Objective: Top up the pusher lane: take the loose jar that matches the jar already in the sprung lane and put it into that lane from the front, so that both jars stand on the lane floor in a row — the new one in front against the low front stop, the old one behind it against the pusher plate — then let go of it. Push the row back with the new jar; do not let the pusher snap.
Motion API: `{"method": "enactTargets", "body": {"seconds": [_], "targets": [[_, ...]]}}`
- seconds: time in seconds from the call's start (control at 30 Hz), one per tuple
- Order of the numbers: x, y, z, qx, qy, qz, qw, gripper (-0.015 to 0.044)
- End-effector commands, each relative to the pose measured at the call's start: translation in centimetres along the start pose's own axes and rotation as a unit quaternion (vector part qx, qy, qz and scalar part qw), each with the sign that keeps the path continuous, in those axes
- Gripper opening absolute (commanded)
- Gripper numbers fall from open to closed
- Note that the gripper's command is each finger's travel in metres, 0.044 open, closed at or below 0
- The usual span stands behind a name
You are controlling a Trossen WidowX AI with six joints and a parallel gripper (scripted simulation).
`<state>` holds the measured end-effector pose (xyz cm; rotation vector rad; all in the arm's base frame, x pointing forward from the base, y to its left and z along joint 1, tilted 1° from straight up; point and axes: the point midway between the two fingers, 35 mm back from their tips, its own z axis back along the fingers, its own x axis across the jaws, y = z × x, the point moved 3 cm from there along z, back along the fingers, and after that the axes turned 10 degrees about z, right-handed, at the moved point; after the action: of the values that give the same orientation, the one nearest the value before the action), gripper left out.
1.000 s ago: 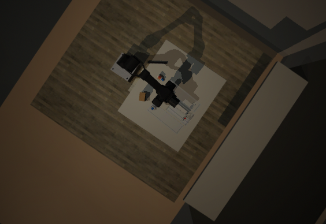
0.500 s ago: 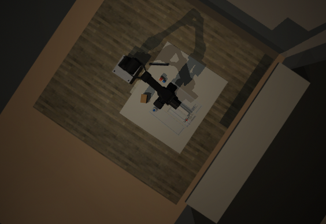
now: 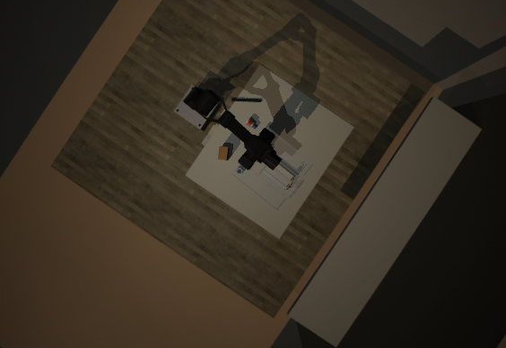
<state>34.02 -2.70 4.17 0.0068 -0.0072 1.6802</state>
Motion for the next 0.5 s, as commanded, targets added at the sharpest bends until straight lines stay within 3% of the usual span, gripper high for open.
{"method": "enactTargets", "body": {"seconds": [0.0, 0.47], "targets": [[-0.08, -0.74, 0.33, -0.016, 0.001, -0.002, 1.000, 0.0000], [-0.12, -0.91, 0.34, -0.016, 0.001, -0.002, 1.000, 0.0000]]}}
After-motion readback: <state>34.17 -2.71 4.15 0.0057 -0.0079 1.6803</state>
